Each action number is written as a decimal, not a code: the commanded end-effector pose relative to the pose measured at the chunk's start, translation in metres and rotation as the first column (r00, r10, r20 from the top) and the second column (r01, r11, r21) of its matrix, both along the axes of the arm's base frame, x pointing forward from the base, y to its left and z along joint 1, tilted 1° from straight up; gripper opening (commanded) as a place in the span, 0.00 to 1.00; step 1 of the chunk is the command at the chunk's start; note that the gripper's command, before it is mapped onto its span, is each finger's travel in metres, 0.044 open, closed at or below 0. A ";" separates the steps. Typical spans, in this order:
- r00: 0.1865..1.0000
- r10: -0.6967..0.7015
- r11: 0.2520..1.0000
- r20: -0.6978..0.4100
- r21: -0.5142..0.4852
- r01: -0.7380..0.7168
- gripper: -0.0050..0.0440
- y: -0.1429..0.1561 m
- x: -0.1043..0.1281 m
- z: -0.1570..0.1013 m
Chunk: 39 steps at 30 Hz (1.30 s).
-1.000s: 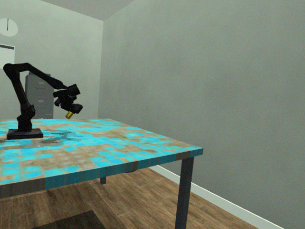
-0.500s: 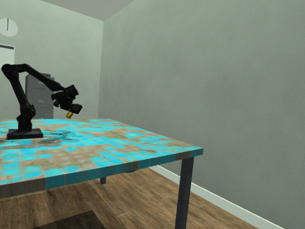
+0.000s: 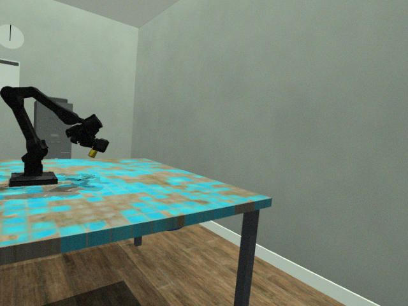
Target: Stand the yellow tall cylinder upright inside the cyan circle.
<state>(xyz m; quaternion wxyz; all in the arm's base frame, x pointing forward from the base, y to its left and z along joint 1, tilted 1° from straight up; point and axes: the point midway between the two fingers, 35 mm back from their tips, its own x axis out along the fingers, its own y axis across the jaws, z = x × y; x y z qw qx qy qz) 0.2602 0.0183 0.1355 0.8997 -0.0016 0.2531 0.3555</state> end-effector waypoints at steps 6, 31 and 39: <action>0.997 0.001 1.000 0.072 0.020 -0.003 0.32 -0.002 -0.003 0.005; 0.969 0.003 0.996 0.245 0.083 -0.024 0.32 -0.006 -0.019 0.010; 0.957 0.005 0.995 0.290 0.095 -0.034 0.32 -0.007 -0.024 0.011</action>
